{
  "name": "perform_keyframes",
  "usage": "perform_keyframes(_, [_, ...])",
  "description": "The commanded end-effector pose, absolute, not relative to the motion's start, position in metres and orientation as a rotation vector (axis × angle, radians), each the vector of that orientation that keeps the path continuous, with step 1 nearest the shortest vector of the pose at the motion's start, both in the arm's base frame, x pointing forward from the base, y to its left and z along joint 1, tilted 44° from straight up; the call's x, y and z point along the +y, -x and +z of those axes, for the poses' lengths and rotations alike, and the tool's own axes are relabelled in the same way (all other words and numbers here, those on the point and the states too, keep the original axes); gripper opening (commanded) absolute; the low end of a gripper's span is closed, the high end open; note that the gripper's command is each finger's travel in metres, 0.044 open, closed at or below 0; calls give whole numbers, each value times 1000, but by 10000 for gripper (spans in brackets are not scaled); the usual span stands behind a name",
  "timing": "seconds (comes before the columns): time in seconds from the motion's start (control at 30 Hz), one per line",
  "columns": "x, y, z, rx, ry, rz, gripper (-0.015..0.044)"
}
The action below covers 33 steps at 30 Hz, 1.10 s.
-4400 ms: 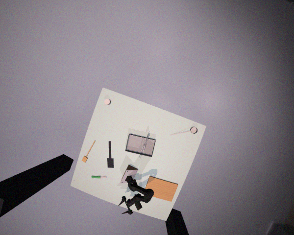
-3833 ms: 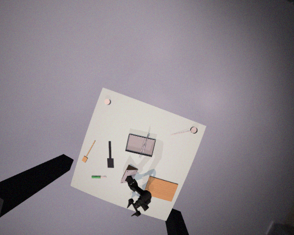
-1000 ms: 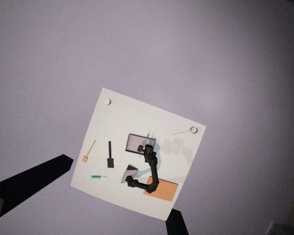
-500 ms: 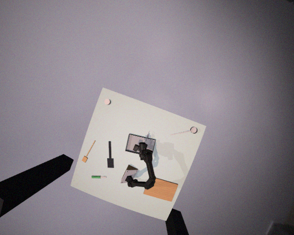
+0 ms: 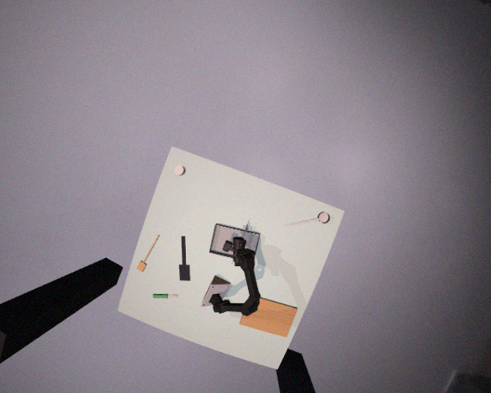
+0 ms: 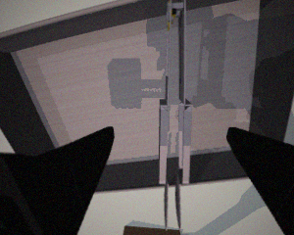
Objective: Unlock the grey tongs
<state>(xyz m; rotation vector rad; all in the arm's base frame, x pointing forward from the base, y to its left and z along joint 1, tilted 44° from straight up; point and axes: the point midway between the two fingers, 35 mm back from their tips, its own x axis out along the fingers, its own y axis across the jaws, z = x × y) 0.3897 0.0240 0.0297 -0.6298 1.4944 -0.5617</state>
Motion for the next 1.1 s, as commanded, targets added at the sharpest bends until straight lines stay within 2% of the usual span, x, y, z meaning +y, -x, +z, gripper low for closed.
perform_keyframes(0.0, [18, -389, 24, 1497, 639, -562, 440])
perform_keyframes(1.07, [-18, -388, -12, 1496, 642, -565, 440])
